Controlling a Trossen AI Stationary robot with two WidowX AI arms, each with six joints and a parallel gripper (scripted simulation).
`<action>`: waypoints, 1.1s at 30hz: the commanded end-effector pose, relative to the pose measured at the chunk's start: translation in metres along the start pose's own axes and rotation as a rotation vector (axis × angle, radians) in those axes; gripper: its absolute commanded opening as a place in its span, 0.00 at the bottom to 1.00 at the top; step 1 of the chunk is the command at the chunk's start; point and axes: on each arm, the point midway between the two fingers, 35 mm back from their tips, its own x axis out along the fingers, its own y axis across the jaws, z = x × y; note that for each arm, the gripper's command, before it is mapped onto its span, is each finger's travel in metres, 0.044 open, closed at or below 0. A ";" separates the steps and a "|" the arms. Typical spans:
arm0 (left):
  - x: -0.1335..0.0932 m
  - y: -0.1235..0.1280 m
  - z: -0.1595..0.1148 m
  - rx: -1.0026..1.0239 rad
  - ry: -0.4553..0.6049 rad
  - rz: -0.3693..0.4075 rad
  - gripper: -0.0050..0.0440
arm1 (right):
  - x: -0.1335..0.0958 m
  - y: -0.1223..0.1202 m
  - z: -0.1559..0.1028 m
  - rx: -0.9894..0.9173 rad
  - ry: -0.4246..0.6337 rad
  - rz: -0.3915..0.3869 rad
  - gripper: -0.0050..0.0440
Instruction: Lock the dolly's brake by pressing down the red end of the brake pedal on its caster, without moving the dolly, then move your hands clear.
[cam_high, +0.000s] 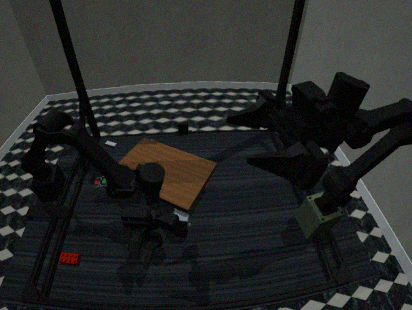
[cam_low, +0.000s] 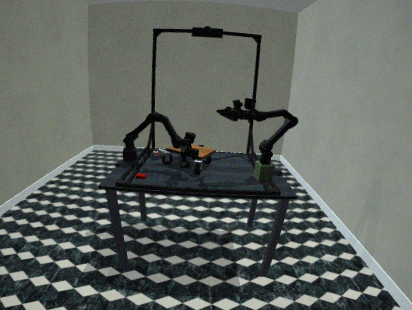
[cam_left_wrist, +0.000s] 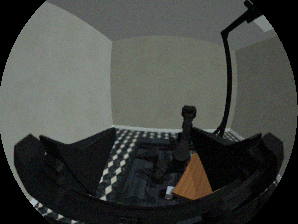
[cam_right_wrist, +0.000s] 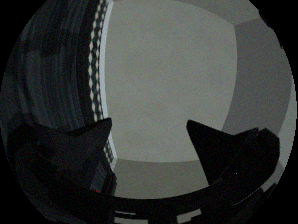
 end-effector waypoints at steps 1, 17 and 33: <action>0.000 0.000 0.000 0.000 0.000 0.000 1.00 | 0.000 0.000 0.000 0.000 0.000 0.000 1.00; 0.000 0.000 0.000 0.000 0.000 0.000 1.00 | 0.000 0.000 0.000 0.000 0.000 0.000 1.00; -0.042 0.070 0.027 0.038 0.031 0.050 1.00 | -0.050 -0.016 0.005 -0.020 -0.351 0.339 0.27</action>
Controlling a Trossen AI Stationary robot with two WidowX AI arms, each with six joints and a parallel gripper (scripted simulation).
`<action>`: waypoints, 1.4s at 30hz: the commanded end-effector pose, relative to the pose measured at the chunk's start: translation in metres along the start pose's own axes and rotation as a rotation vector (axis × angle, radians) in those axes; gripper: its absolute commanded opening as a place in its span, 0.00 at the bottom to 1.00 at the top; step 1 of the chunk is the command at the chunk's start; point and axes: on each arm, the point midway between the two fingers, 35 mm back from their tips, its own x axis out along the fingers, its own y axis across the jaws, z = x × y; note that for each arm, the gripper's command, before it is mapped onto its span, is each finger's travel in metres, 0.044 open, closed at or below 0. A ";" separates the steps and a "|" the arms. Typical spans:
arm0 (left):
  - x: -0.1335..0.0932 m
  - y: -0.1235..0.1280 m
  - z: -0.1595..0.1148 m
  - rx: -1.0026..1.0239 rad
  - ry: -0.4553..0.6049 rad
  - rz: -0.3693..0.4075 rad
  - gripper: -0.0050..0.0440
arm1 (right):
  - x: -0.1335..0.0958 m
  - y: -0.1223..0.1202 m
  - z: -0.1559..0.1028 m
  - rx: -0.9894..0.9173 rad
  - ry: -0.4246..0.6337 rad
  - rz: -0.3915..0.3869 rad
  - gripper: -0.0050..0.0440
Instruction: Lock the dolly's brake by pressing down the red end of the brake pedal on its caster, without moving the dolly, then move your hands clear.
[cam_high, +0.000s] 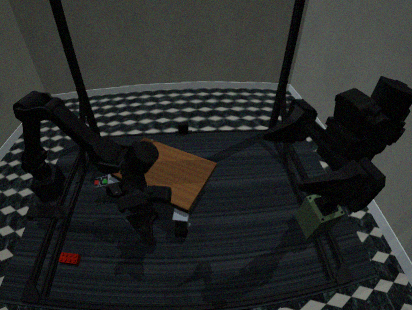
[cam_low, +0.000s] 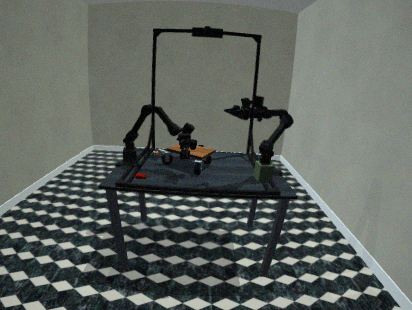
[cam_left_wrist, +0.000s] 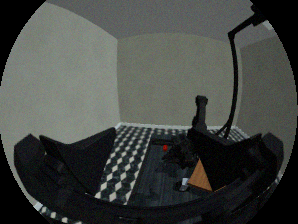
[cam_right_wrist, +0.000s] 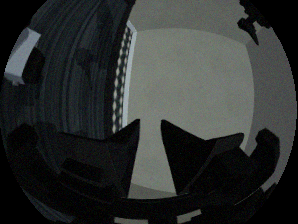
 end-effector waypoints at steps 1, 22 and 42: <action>-0.009 0.006 0.008 0.012 -0.006 -0.001 1.00 | -0.011 0.006 -0.001 -0.003 -0.041 0.067 0.27; -0.080 0.024 0.031 0.005 0.014 0.001 1.00 | -0.127 0.062 -0.054 0.010 -0.150 0.688 0.10; -0.125 -0.018 0.043 -0.024 0.014 -0.052 1.00 | -0.257 0.105 -0.157 0.017 0.079 1.226 0.10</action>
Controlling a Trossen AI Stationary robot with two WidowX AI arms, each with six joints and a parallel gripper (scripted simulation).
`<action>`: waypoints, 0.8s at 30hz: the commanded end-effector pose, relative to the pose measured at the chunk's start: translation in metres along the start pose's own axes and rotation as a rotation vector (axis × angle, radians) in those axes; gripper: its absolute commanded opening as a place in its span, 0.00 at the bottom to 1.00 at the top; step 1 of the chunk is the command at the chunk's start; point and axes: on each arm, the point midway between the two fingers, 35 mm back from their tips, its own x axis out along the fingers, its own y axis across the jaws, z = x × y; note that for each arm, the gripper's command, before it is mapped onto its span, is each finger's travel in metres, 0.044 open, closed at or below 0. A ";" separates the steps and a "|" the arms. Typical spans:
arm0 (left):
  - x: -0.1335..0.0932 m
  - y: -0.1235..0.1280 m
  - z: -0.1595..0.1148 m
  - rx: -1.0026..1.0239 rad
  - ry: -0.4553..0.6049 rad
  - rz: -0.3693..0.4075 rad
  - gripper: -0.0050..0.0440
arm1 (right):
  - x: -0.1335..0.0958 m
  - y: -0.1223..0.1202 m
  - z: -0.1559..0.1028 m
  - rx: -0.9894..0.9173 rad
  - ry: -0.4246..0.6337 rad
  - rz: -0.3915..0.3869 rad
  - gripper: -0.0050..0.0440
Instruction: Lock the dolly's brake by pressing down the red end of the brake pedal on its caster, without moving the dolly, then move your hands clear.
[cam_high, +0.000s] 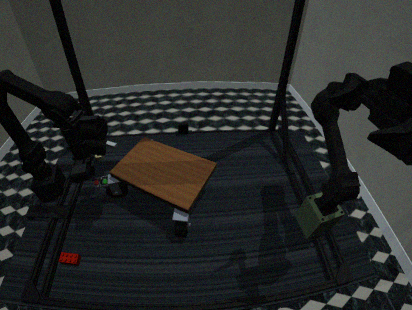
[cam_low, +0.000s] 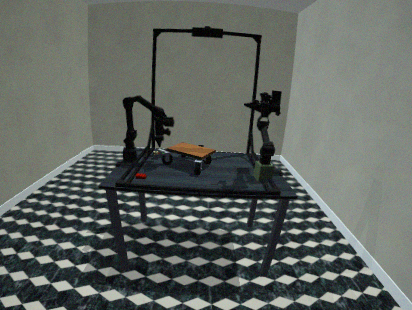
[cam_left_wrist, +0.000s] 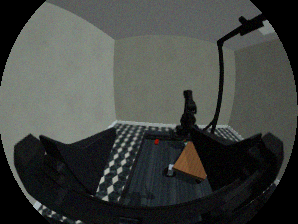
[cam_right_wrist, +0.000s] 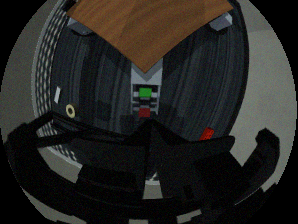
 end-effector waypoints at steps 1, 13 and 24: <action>-0.001 -0.003 0.002 0.002 -0.001 -0.002 1.00 | 0.001 0.005 -0.005 0.006 0.012 0.019 0.10; -0.001 -0.003 0.002 0.002 -0.001 -0.002 1.00 | 0.001 0.005 -0.005 0.006 0.012 0.019 0.10; -0.001 -0.003 0.002 0.002 -0.001 -0.002 1.00 | 0.014 0.005 -0.005 0.006 0.012 0.019 0.10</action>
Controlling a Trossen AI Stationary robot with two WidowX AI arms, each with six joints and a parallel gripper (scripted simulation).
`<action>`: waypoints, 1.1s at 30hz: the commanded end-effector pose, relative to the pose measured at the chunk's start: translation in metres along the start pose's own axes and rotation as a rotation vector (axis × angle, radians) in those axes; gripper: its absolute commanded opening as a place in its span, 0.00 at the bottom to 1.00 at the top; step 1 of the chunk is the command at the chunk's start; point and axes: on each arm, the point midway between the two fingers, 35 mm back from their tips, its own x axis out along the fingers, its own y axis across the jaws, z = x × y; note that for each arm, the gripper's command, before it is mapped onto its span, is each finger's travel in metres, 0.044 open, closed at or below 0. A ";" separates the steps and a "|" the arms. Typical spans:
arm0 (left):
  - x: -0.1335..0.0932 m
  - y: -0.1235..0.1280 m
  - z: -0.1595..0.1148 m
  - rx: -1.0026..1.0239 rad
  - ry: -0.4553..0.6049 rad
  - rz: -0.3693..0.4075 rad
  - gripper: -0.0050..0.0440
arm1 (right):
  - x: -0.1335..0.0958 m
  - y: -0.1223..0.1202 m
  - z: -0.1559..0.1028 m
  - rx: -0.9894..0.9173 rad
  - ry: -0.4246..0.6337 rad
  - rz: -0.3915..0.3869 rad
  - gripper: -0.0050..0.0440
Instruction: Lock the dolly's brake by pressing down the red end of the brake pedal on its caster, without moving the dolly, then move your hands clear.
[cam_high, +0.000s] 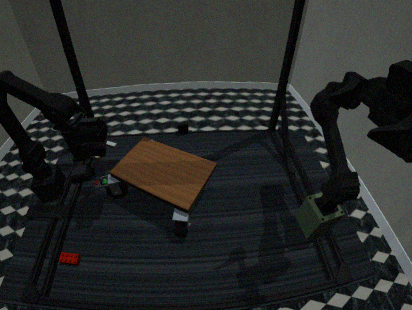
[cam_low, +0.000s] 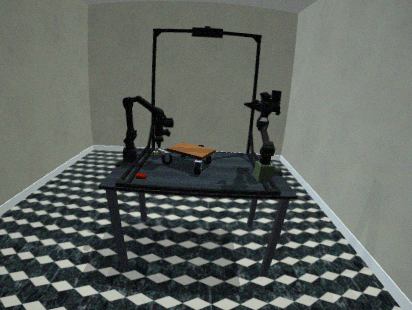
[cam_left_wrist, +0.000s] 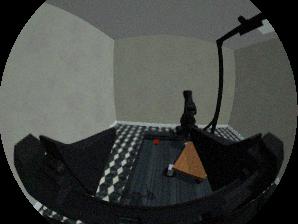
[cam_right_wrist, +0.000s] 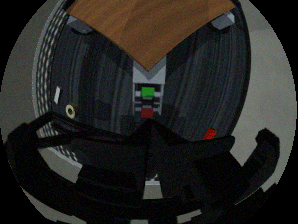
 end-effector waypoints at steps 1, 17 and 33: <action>0.000 -0.001 0.000 -0.005 0.000 -0.002 1.00 | 0.009 0.002 -0.003 0.001 0.013 0.010 0.10; 0.000 -0.001 0.000 -0.005 0.000 -0.002 1.00 | 0.025 0.002 -0.003 0.001 0.013 0.010 0.10; 0.000 -0.001 0.000 -0.005 0.000 -0.002 1.00 | 0.034 0.002 -0.003 0.001 0.013 0.010 0.10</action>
